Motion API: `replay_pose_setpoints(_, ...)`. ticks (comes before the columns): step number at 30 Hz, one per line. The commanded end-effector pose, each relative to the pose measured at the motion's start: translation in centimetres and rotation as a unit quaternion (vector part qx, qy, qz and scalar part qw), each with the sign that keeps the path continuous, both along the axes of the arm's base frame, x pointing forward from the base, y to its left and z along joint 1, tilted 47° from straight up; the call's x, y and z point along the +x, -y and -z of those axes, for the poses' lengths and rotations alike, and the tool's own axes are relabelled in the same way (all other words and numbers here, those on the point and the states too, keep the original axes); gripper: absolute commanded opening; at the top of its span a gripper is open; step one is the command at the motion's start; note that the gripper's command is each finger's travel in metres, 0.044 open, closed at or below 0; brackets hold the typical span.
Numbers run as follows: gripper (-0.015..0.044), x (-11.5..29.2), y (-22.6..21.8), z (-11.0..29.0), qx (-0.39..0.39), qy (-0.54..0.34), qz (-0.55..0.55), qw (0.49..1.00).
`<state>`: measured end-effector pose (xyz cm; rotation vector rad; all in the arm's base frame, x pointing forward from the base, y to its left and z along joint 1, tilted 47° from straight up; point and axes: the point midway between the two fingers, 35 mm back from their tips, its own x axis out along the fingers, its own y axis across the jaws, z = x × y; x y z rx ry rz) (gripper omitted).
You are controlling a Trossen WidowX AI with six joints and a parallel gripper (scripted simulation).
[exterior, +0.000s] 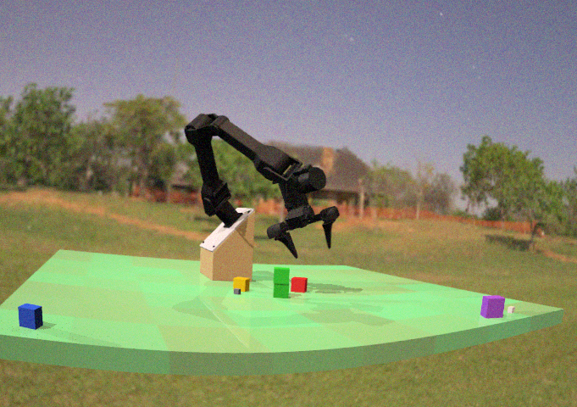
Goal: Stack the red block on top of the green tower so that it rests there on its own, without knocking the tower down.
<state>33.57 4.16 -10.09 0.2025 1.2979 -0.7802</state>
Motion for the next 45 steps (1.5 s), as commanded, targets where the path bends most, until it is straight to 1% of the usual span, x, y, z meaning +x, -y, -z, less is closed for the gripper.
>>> replay_pose_setpoints(1, 0.0440, -3.0, -0.4, 1.1, -0.066, -0.030, 0.012, 0.997)
replay_pose_setpoints(6, 0.0440, -6.3, -0.7, 1.4, -0.164, -0.042, 0.011, 0.985)
replay_pose_setpoints(9, 0.0440, -7.1, -0.8, 1.4, -0.192, -0.041, 0.007, 0.980)
replay_pose_setpoints(16, 0.0440, -7.1, -0.6, 1.6, -0.192, -0.041, 0.007, 0.980)
replay_pose_setpoints(23, 0.0440, -7.3, 3.0, 5.0, -0.194, -0.041, 0.007, 0.980)
replay_pose_setpoints(45, 0.0440, -7.4, 4.8, 6.9, -0.194, -0.041, 0.007, 0.980)
